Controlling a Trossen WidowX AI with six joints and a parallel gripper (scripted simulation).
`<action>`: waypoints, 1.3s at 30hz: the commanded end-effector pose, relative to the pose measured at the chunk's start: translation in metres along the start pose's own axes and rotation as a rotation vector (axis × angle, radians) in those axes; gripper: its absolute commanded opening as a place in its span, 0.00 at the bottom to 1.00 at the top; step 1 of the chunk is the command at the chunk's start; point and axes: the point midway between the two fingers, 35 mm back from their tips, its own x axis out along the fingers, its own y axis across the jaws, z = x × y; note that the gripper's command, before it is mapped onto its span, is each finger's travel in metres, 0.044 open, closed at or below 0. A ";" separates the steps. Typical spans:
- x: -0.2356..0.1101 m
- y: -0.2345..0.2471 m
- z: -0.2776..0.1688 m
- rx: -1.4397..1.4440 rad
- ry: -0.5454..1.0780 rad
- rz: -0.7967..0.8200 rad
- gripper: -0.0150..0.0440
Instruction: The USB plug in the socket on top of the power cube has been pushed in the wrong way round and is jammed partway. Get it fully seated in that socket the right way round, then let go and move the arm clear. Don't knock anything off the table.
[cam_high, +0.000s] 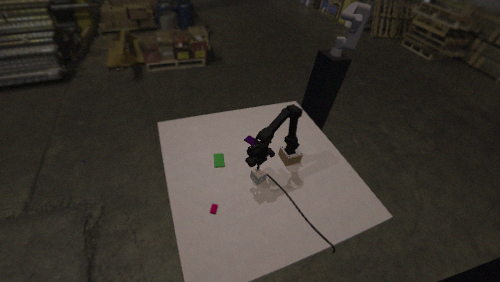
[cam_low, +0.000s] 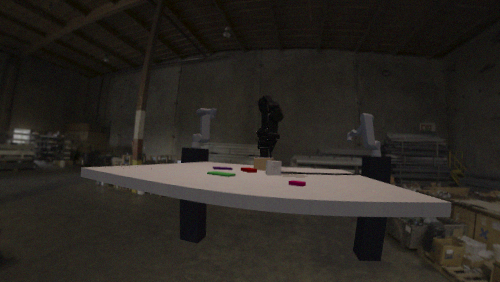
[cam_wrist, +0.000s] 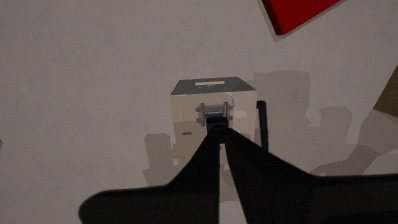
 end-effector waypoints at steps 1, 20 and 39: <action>0.001 0.000 0.001 -0.005 -0.004 0.000 0.25; 0.003 0.000 0.000 -0.005 -0.004 0.000 0.25; 0.006 0.000 0.000 -0.005 -0.004 0.000 0.25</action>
